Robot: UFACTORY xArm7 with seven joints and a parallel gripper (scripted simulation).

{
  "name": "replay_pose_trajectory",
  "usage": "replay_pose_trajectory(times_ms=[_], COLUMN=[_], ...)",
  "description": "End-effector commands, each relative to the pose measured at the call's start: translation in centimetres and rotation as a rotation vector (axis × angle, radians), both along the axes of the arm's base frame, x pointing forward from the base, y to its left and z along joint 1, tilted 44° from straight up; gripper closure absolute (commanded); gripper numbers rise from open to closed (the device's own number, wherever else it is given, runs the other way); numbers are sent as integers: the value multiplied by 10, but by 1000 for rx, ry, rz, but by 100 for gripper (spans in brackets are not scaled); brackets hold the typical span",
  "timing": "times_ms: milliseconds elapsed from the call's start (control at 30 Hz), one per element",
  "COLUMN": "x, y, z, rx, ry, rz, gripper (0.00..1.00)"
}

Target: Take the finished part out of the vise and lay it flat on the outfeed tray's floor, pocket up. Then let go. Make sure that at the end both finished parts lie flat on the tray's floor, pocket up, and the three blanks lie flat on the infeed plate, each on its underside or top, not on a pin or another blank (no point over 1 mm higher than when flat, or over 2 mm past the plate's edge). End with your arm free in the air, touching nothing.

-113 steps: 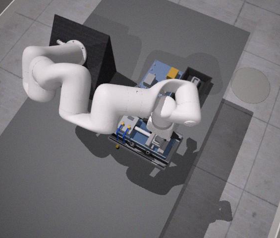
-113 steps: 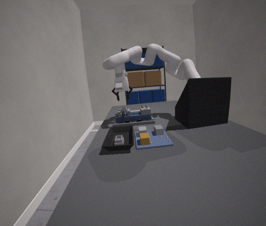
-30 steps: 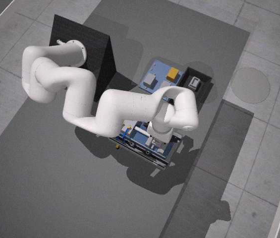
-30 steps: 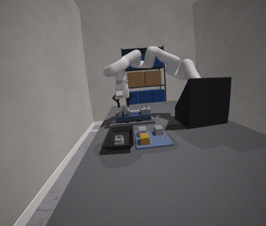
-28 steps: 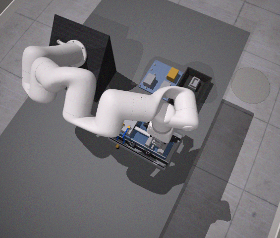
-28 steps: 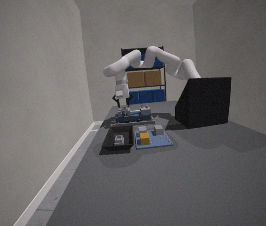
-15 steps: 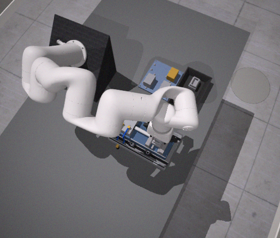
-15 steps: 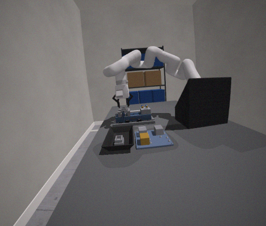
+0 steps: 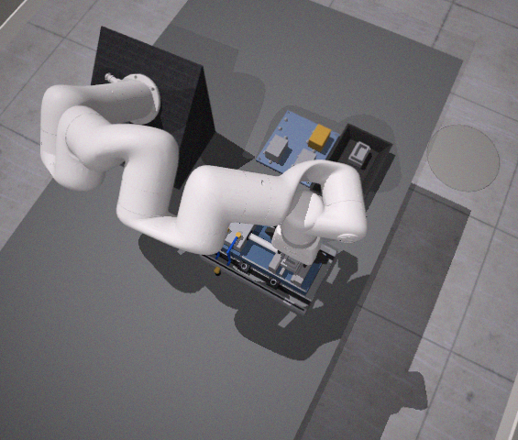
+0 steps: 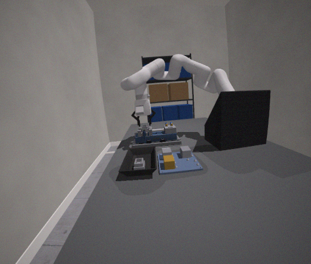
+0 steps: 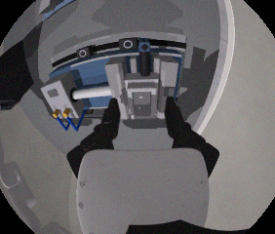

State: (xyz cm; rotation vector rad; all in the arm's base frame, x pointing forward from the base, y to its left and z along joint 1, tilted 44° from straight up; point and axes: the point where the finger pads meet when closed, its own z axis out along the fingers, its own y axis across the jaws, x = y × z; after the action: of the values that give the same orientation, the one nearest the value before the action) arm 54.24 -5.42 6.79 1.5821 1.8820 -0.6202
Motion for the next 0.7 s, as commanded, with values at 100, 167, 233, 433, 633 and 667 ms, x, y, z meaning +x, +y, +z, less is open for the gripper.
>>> replay_pose_trajectory(times_ms=[100,167,233,433,633,667], x=[1,1,1,2,2,2], y=[0,-1,-1,-3,-4,-4], z=[-1,-2,-2,-4,-5,-5], rx=[2,2,2,2,2,2], ry=[-3,-3,-3,-3,-3,-3], rz=[3,3,3,3,3,3], gripper=[31,31,31,31,31,31])
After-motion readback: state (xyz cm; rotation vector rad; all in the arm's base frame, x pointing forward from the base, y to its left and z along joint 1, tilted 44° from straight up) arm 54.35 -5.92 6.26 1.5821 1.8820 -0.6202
